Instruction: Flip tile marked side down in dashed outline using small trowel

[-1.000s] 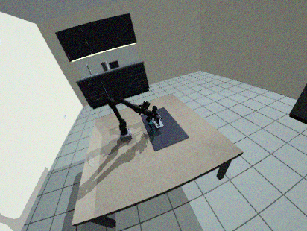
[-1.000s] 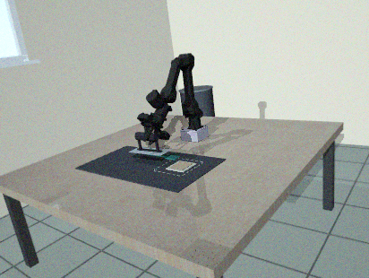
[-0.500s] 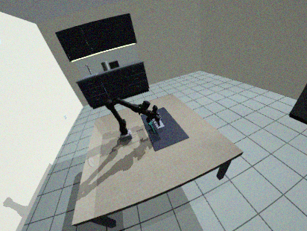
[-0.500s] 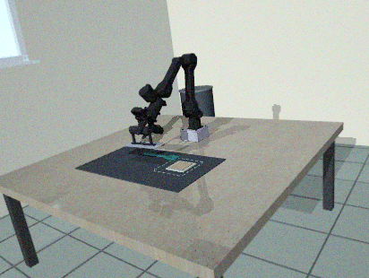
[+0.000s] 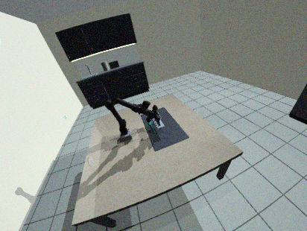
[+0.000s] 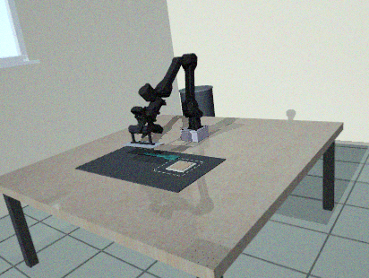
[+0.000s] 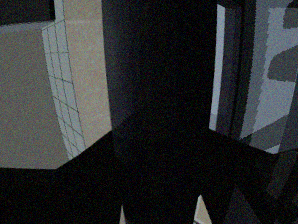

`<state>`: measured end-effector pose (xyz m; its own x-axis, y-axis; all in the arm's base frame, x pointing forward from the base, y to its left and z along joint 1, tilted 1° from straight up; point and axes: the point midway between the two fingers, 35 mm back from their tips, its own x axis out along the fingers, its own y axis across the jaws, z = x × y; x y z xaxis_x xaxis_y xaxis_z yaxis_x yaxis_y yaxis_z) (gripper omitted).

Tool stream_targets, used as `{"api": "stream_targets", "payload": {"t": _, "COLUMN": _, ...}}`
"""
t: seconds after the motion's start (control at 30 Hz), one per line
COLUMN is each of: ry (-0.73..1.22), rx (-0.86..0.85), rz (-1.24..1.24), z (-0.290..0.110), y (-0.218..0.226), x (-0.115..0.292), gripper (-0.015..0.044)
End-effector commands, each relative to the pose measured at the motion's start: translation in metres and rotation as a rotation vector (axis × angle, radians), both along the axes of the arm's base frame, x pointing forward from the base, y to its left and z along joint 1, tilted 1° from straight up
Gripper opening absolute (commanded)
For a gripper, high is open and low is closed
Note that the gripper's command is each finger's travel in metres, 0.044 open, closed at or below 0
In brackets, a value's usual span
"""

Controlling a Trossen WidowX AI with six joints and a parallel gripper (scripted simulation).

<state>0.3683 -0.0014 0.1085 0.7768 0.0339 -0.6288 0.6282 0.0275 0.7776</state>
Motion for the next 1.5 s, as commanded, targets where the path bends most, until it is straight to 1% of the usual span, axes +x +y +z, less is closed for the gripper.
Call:
{"api": "stream_targets", "payload": {"t": 0.0, "ry": -0.016, "rx": -0.001, "rz": 0.005, "z": 0.005, "y": 0.0, "x": 0.002, "gripper": 0.0}}
{"api": "stream_targets", "payload": {"t": 1.13, "ry": 0.003, "rx": 0.0, "rz": -0.004, "z": 0.0, "y": -0.001, "x": 0.0, "gripper": 0.0}}
{"api": "stream_targets", "payload": {"t": 1.47, "ry": 0.023, "rx": 0.013, "rz": -0.242, "z": -0.008, "y": -0.041, "x": 0.02, "gripper": 0.0}}
